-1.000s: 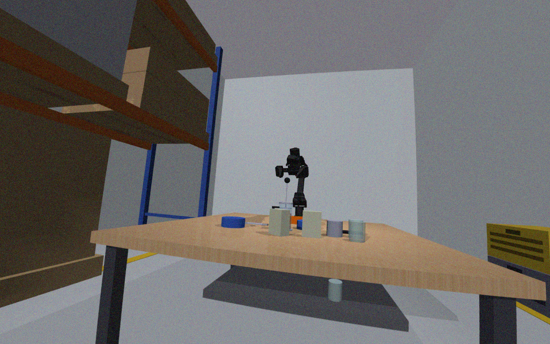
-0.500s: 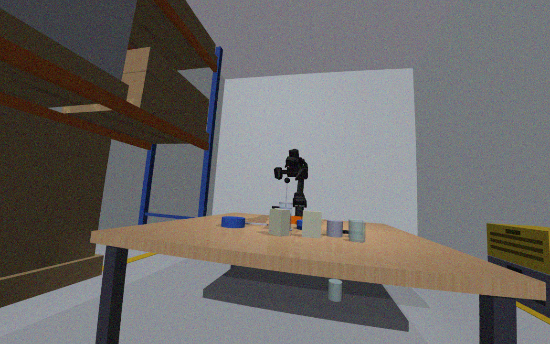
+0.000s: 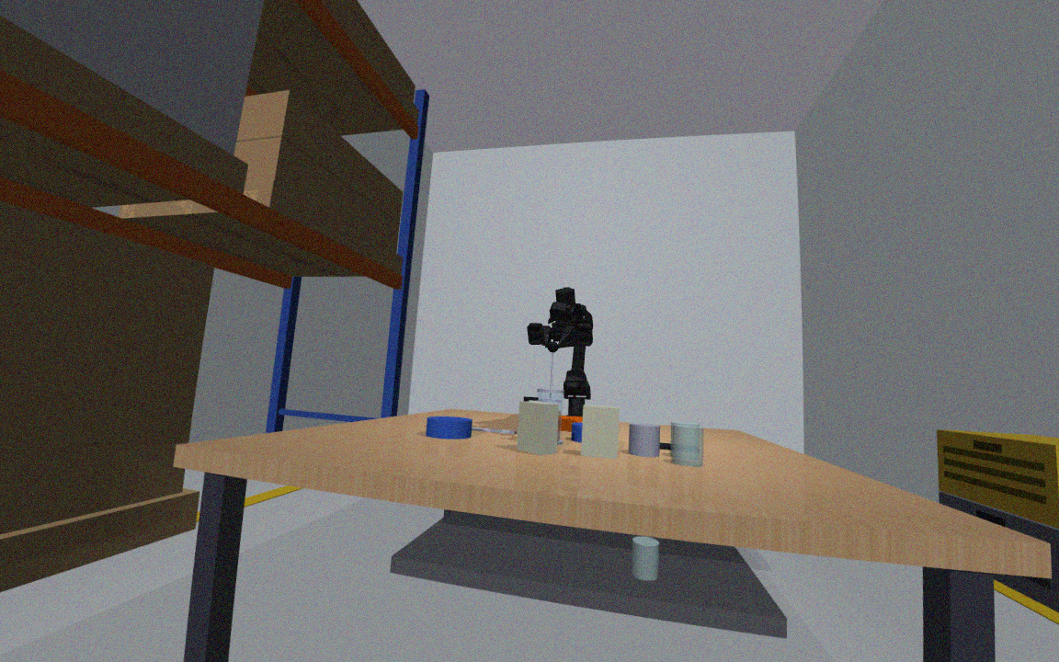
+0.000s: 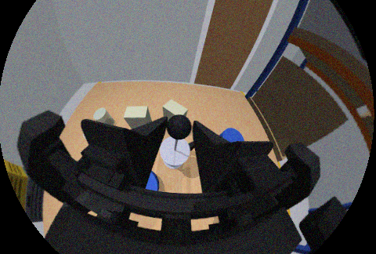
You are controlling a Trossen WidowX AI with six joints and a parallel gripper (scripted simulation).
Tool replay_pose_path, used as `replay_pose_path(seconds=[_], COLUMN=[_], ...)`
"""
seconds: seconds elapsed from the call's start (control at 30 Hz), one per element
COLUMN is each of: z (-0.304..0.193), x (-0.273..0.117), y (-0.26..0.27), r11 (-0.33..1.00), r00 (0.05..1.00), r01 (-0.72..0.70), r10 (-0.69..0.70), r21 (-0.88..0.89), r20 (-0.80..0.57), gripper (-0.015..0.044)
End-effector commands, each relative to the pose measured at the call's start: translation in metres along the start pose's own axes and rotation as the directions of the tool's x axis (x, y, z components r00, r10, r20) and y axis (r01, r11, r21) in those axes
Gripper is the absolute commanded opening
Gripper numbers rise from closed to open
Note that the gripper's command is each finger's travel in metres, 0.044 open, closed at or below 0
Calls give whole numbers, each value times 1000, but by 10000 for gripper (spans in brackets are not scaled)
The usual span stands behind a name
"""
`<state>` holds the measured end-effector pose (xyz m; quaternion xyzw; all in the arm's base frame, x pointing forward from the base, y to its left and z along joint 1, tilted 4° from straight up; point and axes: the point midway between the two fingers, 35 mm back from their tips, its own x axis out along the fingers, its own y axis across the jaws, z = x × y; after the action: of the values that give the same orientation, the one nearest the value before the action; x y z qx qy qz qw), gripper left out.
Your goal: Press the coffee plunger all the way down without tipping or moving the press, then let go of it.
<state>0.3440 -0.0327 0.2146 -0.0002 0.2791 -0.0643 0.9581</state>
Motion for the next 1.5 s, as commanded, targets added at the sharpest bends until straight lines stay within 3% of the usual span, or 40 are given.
replay_pose_path(seconds=[0.0,1.47], z=[0,-45], x=[0,38], y=[1,1], r11=[1000,1000], r00=[1000,1000], r01=[-5,-5], r10=[5,5], r21=[-5,-5], r20=[2,3], gripper=[122,122])
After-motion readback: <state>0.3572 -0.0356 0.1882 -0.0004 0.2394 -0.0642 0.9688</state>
